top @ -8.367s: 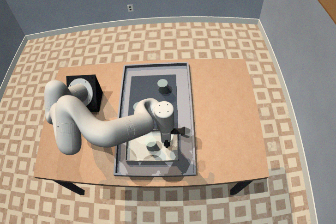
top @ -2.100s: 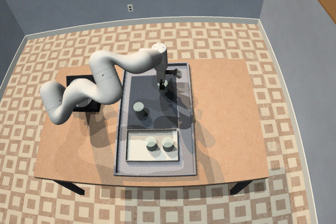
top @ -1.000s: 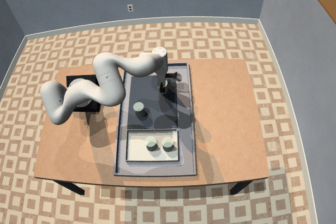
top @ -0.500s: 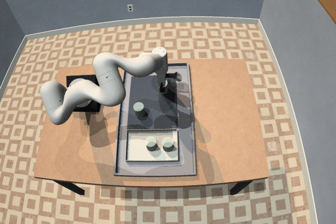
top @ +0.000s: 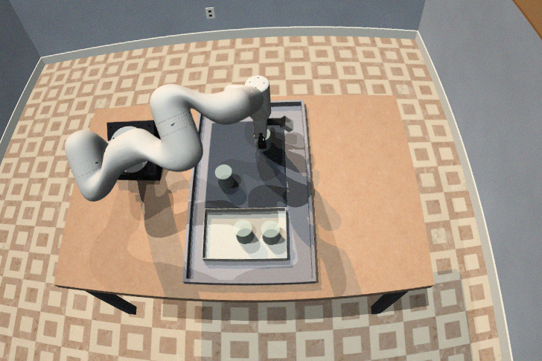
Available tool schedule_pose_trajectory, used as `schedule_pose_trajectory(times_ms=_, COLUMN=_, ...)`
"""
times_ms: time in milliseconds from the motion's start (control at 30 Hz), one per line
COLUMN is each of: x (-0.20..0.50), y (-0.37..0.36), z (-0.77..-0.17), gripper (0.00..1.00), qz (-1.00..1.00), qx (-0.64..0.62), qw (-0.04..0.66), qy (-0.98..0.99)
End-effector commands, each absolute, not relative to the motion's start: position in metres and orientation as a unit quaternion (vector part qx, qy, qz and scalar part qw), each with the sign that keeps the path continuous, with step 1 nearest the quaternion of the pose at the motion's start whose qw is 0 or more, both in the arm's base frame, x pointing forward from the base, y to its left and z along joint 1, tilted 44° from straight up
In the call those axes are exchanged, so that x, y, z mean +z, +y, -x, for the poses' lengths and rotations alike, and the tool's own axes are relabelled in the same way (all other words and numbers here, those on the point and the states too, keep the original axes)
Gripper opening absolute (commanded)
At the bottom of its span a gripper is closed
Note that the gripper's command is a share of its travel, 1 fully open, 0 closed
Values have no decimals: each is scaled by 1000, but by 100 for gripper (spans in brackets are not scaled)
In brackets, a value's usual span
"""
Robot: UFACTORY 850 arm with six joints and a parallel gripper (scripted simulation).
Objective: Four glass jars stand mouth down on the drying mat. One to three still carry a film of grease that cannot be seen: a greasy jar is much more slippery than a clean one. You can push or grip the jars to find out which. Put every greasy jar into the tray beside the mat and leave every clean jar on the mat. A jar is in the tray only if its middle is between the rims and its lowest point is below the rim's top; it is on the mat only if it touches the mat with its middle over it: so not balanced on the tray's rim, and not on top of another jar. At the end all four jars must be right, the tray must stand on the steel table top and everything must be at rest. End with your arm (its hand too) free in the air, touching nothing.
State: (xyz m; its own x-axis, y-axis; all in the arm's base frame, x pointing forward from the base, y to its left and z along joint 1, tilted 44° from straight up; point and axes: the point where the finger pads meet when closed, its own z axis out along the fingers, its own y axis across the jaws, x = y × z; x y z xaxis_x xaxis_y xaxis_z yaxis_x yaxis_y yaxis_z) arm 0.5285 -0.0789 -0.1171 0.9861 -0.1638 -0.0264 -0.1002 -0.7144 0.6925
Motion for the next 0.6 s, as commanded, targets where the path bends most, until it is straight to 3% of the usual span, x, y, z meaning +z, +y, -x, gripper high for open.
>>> schedule_pose_trajectory(times_ms=0, x=-117, y=-78, z=-529, gripper=85, qz=-925, qx=-42, qw=371, qy=-71)
schedule_pose_trajectory(times_ms=567, x=-117, y=-78, z=-529, gripper=82, qz=-925, qx=-42, qw=371, qy=-71)
